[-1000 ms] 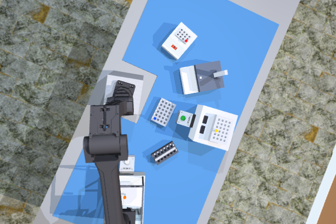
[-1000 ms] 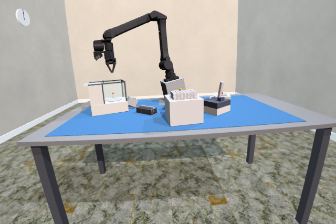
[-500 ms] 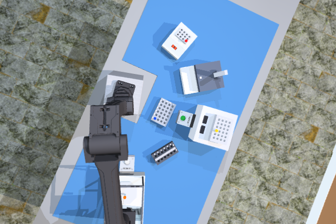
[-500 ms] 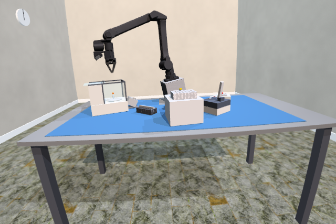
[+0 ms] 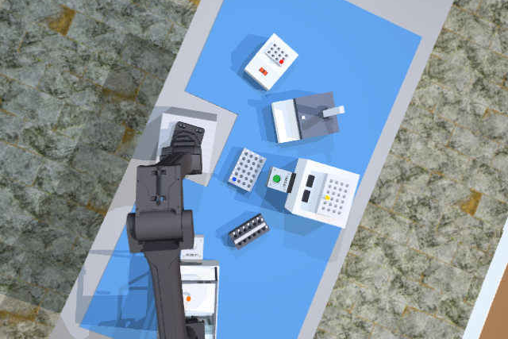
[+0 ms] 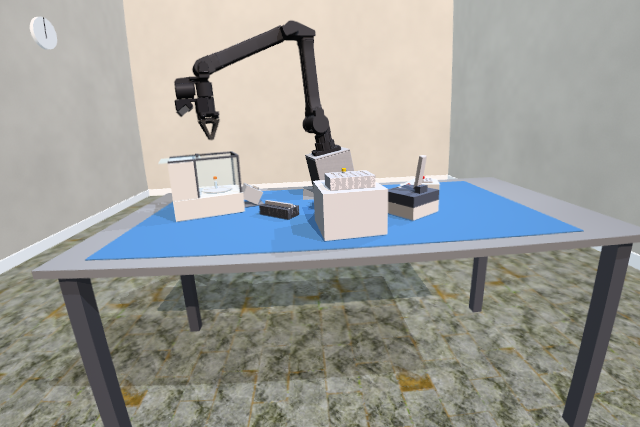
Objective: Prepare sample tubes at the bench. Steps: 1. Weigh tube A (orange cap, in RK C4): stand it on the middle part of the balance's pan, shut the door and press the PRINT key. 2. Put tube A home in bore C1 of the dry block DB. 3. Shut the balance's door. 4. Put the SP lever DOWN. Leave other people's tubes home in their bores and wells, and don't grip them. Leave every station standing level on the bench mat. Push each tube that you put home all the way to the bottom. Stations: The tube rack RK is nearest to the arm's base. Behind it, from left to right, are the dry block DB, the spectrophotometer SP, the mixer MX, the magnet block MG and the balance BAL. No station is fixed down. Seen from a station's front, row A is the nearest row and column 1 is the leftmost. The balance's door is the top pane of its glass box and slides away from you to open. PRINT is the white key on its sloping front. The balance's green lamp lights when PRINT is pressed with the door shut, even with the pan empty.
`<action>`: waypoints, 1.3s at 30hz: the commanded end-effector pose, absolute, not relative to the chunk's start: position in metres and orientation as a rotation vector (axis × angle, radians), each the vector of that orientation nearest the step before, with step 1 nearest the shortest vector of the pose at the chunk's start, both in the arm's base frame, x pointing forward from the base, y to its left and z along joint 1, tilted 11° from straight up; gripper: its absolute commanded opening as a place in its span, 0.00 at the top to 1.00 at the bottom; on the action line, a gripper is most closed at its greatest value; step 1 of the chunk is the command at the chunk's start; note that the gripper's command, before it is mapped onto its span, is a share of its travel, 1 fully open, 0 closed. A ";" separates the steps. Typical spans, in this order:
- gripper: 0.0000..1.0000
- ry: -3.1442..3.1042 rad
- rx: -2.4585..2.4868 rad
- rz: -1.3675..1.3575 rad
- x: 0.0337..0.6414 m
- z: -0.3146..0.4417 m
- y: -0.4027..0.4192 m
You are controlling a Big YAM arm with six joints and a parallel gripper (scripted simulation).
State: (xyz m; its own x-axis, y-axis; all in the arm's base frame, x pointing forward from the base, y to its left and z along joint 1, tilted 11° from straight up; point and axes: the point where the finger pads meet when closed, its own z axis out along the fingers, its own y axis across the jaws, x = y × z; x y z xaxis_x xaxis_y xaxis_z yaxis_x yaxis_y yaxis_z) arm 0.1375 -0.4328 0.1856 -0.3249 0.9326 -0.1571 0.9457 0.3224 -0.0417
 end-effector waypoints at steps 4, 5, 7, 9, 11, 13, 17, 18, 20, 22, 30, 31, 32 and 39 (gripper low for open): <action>0.70 2.597 1.510 -0.251 0.145 0.211 -0.457; 0.70 2.595 1.452 -0.291 0.144 0.229 -0.454; 0.70 2.648 1.366 -0.299 0.145 0.229 -0.454; 0.70 2.722 1.298 -0.267 0.146 0.213 -0.465; 0.70 2.767 1.207 -0.278 0.146 0.213 -0.466; 0.70 2.796 1.110 -0.308 0.146 0.221 -0.466; 0.70 2.877 0.965 -0.293 0.146 0.215 -0.473; 0.70 2.894 0.917 -0.298 0.147 0.215 -0.474; 0.70 2.910 0.869 -0.305 0.147 0.215 -0.474; 0.70 2.928 0.828 -0.303 0.146 0.216 -0.482; 0.70 3.028 0.466 -0.323 0.148 0.218 -0.489; 0.70 3.038 0.416 -0.326 0.148 0.218 -0.489; 0.70 3.047 0.366 -0.328 0.148 0.218 -0.489; 0.70 3.077 0.160 -0.337 0.150 0.220 -0.497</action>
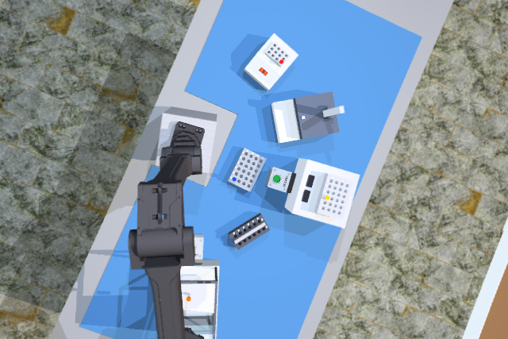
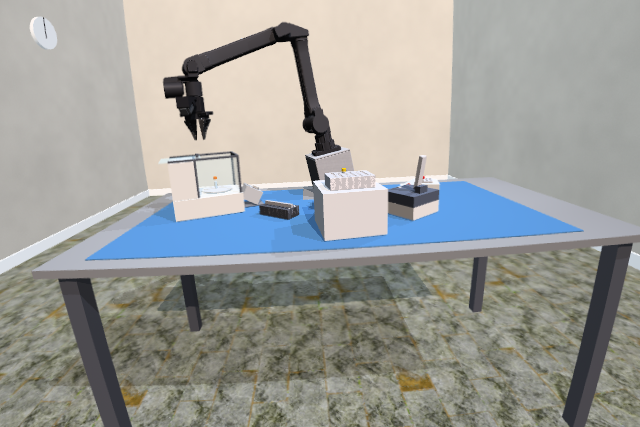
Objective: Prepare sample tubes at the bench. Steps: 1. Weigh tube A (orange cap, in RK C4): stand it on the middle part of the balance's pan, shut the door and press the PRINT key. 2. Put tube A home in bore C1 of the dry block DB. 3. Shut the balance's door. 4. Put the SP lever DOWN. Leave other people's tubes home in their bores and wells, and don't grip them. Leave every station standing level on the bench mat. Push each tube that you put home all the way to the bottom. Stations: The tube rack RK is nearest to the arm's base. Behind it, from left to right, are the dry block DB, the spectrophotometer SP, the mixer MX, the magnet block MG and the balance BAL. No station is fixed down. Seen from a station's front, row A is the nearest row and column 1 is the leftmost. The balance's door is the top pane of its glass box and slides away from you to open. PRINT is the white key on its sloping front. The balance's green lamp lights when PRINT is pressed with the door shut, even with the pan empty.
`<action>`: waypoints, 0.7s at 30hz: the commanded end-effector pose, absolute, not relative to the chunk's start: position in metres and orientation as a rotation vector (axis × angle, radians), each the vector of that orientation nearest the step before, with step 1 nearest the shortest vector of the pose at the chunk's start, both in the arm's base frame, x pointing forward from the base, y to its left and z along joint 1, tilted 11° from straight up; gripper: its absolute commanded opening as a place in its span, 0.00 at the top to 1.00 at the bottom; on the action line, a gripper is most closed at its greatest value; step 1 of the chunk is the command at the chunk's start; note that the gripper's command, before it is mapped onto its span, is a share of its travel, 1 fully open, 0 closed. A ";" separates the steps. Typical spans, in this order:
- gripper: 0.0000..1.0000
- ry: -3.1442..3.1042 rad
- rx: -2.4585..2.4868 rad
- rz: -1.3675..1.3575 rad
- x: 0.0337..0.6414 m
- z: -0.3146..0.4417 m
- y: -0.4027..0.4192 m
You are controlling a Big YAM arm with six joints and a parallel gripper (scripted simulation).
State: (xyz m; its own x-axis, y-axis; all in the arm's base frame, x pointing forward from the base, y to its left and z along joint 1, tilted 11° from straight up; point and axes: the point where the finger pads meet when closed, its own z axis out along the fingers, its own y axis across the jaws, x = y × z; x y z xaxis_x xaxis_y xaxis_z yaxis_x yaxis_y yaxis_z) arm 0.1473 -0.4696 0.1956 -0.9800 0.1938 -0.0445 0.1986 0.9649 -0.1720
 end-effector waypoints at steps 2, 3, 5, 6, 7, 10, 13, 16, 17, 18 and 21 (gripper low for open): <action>0.70 3.087 0.055 -0.341 0.151 0.220 -0.497; 0.70 3.091 0.001 -0.343 0.152 0.220 -0.497; 0.70 3.081 -0.093 -0.389 0.152 0.235 -0.494; 0.70 3.097 -0.140 -0.347 0.152 0.222 -0.505; 0.70 3.097 -0.192 -0.348 0.152 0.222 -0.505; 0.70 3.091 -0.351 -0.355 0.153 0.223 -0.504; 0.70 3.079 -0.376 -0.400 0.153 0.239 -0.502; 0.70 3.081 -0.377 -0.390 0.154 0.236 -0.502; 0.70 3.082 -0.377 -0.389 0.154 0.235 -0.502; 0.70 3.081 -0.377 -0.392 0.154 0.236 -0.503; 0.70 3.080 -0.377 -0.394 0.154 0.236 -0.503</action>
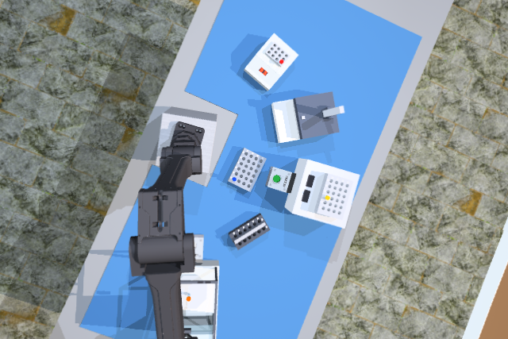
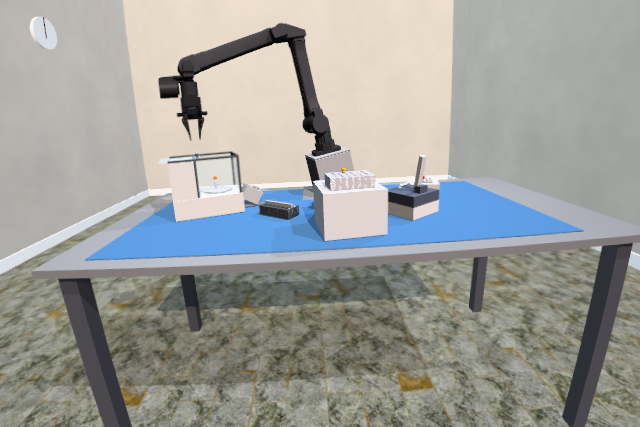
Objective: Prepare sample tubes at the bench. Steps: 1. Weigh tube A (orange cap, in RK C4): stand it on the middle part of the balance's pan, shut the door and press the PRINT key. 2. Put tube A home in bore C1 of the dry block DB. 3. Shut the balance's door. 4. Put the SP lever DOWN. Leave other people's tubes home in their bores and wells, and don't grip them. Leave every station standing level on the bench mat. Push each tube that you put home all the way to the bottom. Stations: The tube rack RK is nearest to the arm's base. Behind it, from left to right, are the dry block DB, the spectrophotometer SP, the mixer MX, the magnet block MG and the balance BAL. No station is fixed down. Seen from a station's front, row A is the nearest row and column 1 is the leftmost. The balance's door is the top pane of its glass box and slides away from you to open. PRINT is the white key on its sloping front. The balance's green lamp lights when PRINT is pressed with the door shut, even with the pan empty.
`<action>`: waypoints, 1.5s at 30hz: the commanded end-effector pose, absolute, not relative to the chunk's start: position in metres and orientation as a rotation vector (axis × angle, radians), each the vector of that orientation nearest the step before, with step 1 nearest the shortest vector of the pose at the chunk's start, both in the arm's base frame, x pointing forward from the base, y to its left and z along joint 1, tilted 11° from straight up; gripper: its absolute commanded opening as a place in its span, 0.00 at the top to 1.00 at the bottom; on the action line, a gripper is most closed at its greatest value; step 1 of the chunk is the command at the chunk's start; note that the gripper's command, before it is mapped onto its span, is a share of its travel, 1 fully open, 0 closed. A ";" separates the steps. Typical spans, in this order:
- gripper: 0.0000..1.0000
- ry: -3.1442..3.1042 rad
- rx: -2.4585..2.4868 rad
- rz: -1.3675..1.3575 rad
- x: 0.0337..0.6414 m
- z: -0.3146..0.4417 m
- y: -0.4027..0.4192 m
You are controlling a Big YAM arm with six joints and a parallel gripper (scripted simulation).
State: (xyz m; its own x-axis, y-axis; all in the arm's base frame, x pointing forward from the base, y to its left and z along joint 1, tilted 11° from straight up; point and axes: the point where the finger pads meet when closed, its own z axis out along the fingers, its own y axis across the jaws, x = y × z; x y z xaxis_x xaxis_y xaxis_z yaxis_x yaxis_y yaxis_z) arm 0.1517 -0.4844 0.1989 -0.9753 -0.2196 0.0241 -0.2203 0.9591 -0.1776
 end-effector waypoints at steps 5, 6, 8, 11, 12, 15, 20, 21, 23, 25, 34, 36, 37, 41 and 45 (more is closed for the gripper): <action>0.70 -3.107 0.380 0.397 0.154 0.236 -0.503; 0.70 -3.107 0.380 0.397 0.154 0.236 -0.503; 0.70 -3.107 0.380 0.397 0.154 0.236 -0.503; 0.70 -3.107 0.380 0.397 0.154 0.236 -0.503; 0.70 -3.107 0.380 0.397 0.154 0.236 -0.503; 0.70 -3.107 0.380 0.397 0.154 0.236 -0.503; 0.70 -3.107 0.380 0.397 0.154 0.236 -0.503; 0.70 -3.107 0.380 0.397 0.154 0.236 -0.503; 0.70 -3.107 0.380 0.397 0.154 0.236 -0.503; 0.70 -3.107 0.380 0.397 0.154 0.236 -0.503; 0.70 -3.107 0.380 0.397 0.154 0.236 -0.503; 0.70 -3.107 0.380 0.397 0.154 0.236 -0.503; 0.70 -3.107 0.380 0.397 0.154 0.236 -0.503; 0.70 -3.106 0.379 0.391 0.156 0.220 -0.511; 0.70 -3.106 0.380 0.368 0.155 0.208 -0.508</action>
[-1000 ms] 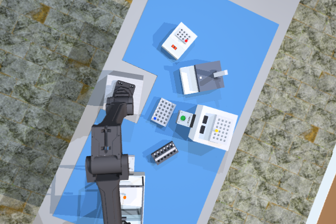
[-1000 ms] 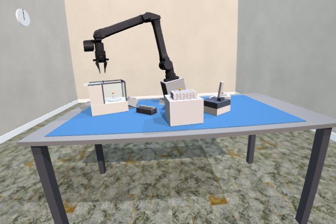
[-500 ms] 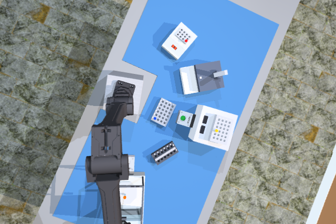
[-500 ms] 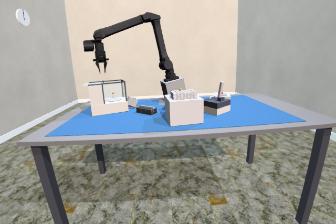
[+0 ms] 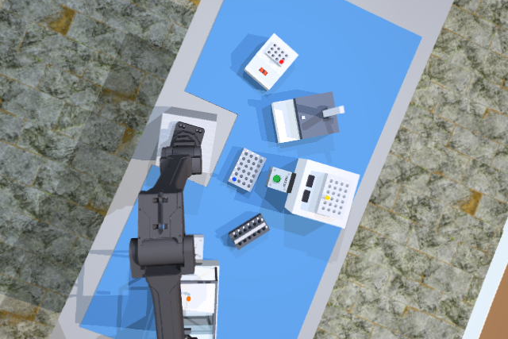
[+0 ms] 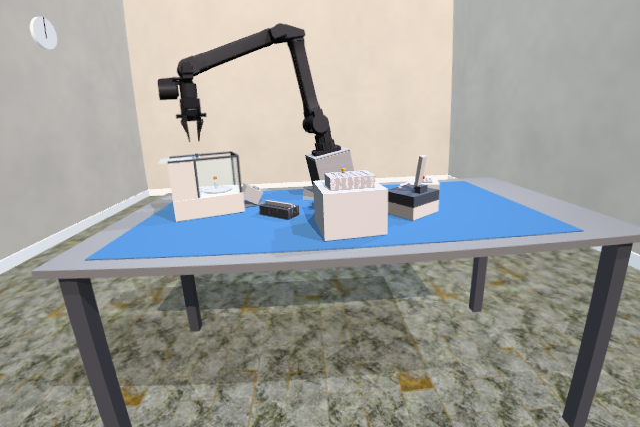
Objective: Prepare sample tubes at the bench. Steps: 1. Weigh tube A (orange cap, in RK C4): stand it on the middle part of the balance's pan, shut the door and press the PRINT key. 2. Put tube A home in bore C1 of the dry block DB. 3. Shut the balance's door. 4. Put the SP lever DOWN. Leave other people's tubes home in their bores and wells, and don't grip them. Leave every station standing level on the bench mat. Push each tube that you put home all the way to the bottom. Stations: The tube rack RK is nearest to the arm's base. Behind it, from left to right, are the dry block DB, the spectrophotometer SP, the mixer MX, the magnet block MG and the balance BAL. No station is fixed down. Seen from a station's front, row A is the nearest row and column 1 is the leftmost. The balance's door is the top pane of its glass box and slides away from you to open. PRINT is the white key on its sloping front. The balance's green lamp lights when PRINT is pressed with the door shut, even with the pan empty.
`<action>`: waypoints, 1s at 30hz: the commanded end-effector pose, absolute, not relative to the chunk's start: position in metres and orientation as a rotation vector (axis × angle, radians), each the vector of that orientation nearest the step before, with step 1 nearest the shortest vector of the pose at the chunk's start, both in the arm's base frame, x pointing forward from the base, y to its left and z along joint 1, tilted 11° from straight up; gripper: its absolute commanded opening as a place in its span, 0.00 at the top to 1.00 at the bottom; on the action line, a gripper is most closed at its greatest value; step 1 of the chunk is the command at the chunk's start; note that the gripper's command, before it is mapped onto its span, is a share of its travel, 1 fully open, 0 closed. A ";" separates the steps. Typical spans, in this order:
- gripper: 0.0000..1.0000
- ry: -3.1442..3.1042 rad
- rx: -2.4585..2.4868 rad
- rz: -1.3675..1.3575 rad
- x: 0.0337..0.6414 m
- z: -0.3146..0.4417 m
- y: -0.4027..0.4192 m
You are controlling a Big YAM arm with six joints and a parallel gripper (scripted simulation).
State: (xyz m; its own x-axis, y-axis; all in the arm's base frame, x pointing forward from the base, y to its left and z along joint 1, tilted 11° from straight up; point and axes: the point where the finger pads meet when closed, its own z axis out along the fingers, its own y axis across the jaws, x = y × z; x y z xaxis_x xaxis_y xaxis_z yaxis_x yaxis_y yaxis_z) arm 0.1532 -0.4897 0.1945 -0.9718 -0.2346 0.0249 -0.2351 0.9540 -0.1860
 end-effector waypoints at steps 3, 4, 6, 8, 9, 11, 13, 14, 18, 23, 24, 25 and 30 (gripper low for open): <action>0.70 -3.106 0.381 0.365 0.151 0.207 -0.494; 0.70 -3.106 0.381 0.347 0.151 0.199 -0.495; 0.70 -3.105 0.380 0.305 0.151 0.183 -0.497; 0.70 -3.105 0.380 0.301 0.151 0.178 -0.498; 0.70 -3.105 0.381 0.301 0.151 0.177 -0.498; 0.70 -3.105 0.382 0.319 0.151 0.179 -0.498; 0.70 -3.106 0.380 0.329 0.151 0.179 -0.498; 0.70 -3.106 0.380 0.322 0.151 0.175 -0.499; 0.70 -3.105 0.380 0.303 0.151 0.166 -0.500; 0.70 -3.105 0.381 0.301 0.152 0.157 -0.501; 0.70 -3.105 0.381 0.301 0.152 0.155 -0.502; 0.70 -3.105 0.380 0.301 0.151 0.153 -0.502; 0.70 -3.106 0.381 0.319 0.152 0.151 -0.503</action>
